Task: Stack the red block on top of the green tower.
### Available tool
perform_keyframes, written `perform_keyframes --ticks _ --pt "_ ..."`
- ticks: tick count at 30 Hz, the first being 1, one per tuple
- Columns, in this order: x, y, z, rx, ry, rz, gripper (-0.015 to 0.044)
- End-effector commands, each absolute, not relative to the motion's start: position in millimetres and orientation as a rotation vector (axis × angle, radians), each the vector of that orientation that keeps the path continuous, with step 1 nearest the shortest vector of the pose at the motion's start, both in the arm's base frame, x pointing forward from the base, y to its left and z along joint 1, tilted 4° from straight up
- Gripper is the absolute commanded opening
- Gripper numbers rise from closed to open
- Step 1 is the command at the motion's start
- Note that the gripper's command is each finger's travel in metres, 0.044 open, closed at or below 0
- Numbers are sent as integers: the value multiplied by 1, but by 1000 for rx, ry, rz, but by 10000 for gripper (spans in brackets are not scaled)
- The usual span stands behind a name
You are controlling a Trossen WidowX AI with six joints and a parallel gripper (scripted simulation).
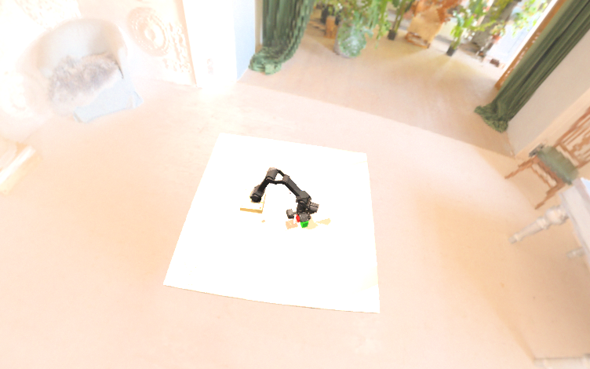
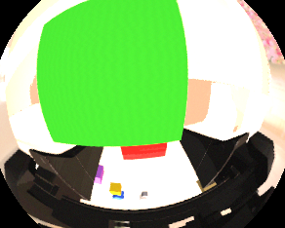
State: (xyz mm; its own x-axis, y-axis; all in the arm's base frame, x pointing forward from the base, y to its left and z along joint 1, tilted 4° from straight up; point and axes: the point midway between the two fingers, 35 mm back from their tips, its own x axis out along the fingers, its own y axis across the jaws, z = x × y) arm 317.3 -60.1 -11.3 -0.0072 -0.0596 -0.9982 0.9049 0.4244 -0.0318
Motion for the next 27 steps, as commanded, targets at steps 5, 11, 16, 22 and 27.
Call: perform_keyframes --ticks 5,11,16,22,27 --pt "317 -61 -12 826 1359 -920 440" --pt "317 -61 -12 826 1359 -920 361" --pt "317 -61 -12 826 1359 -920 230" --pt "317 -61 -12 826 1359 -920 131" --pt "317 -61 -11 826 1359 -920 78"
